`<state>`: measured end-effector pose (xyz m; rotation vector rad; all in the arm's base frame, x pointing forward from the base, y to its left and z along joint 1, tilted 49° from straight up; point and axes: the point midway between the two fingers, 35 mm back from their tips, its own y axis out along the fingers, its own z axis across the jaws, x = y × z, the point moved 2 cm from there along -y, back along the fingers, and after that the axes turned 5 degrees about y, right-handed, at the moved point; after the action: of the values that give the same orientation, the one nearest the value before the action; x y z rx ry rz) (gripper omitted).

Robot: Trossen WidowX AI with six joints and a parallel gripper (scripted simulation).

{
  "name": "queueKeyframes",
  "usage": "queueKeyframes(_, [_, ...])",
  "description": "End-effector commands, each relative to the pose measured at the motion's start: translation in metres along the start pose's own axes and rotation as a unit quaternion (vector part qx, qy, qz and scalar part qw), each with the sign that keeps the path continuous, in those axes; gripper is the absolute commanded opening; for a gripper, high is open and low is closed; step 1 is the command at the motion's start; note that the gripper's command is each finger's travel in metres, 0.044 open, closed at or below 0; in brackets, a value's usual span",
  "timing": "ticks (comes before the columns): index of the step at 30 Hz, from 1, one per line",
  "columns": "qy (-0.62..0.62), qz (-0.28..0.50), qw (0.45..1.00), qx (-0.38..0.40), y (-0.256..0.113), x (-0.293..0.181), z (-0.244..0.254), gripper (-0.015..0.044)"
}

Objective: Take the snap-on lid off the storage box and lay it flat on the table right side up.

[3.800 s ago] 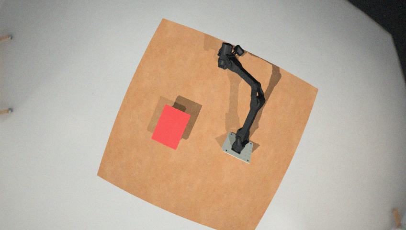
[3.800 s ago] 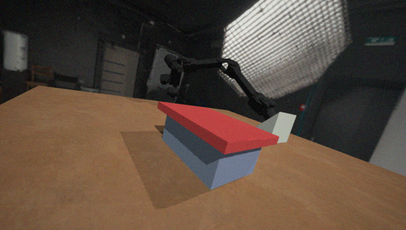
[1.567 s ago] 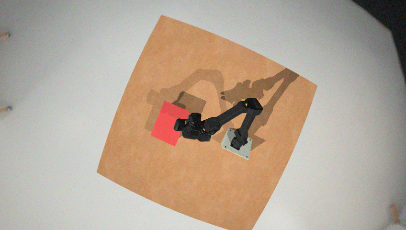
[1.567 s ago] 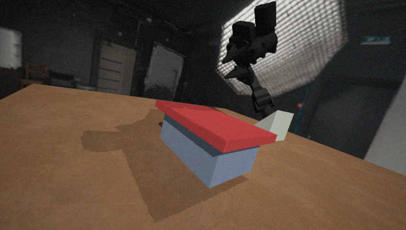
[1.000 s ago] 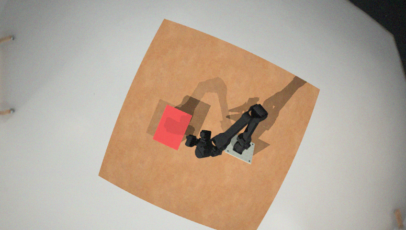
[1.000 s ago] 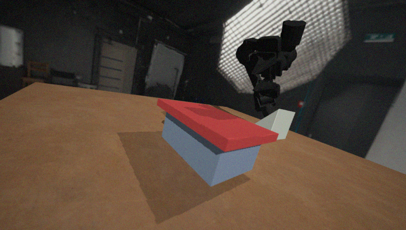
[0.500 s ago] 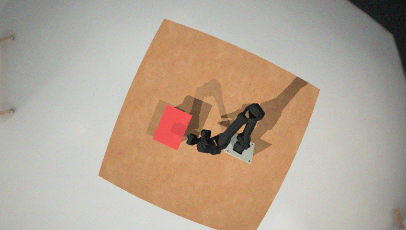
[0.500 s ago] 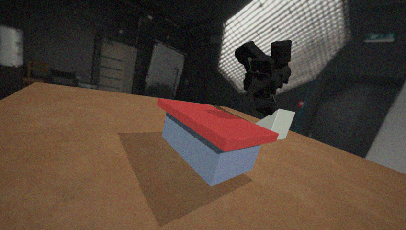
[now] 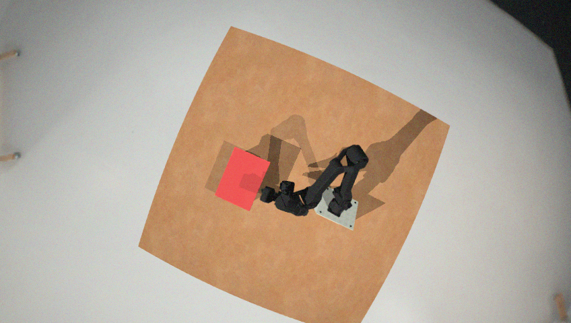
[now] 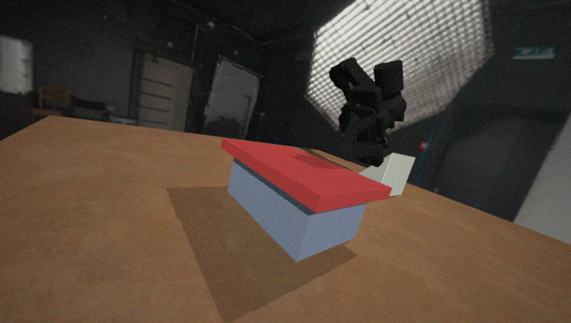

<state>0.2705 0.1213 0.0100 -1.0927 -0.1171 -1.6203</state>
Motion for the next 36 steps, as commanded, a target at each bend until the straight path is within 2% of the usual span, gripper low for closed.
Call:
queueKeyframes(1, [-0.004, 0.001, 1.000, -0.004, 0.008, -0.002, -0.002, 0.0235])
queueKeyframes(34, [-0.005, -0.003, 1.000, 0.001, 0.059, 0.002, -0.003, 0.0235])
queueKeyframes(36, [-0.005, -0.003, 1.000, 0.001, 0.059, 0.002, -0.003, 0.0183])
